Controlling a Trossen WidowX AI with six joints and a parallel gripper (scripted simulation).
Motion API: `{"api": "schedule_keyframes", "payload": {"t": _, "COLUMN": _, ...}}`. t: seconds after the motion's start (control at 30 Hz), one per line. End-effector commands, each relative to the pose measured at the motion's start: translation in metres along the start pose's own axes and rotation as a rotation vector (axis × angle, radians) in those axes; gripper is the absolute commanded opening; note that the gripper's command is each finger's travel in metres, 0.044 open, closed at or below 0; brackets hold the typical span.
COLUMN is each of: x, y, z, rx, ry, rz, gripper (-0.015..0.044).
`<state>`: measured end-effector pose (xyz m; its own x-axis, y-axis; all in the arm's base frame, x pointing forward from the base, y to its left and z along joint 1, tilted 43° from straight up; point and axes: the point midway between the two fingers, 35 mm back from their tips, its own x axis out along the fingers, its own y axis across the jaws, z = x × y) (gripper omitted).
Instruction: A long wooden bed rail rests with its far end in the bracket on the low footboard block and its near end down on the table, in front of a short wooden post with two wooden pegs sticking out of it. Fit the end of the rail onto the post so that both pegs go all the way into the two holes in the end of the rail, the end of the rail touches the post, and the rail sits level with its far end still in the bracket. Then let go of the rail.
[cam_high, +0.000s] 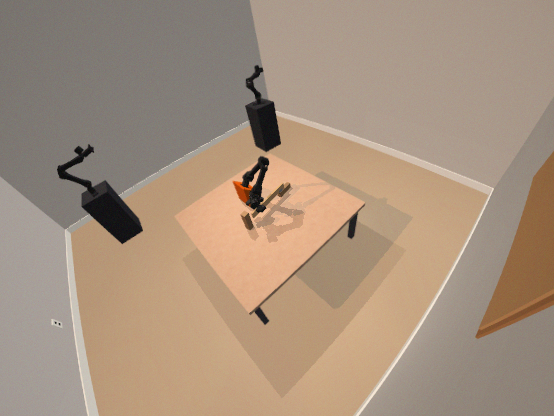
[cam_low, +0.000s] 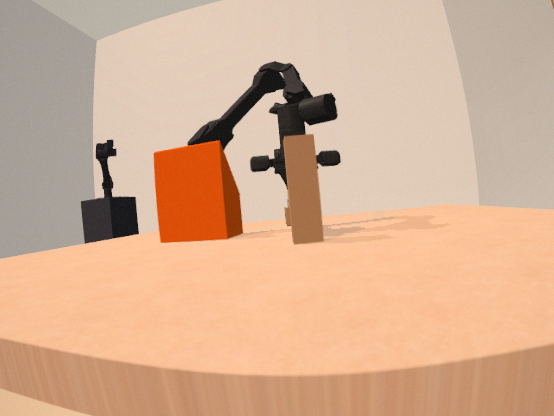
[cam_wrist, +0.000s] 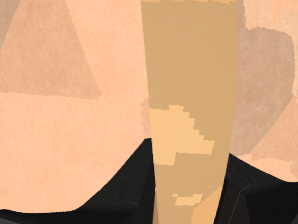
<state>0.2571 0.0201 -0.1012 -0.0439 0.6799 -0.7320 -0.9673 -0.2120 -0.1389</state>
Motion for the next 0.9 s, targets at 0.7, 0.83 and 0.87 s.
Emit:
{"api": "schedule_keyframes", "payload": {"t": 0.7, "x": -0.001, "y": -0.0013, "z": -0.0088, "rx": -0.003, "ry": 0.003, "rz": -0.004, "gripper": 0.0}}
{"api": "schedule_keyframes", "payload": {"t": 0.83, "x": -0.0012, "y": -0.0013, "z": -0.0101, "rx": -0.003, "ry": 0.003, "rz": -0.004, "gripper": 0.0}}
{"api": "schedule_keyframes", "payload": {"t": 0.87, "x": -0.0012, "y": -0.0013, "z": -0.0104, "rx": -0.003, "ry": 0.003, "rz": -0.004, "gripper": 0.0}}
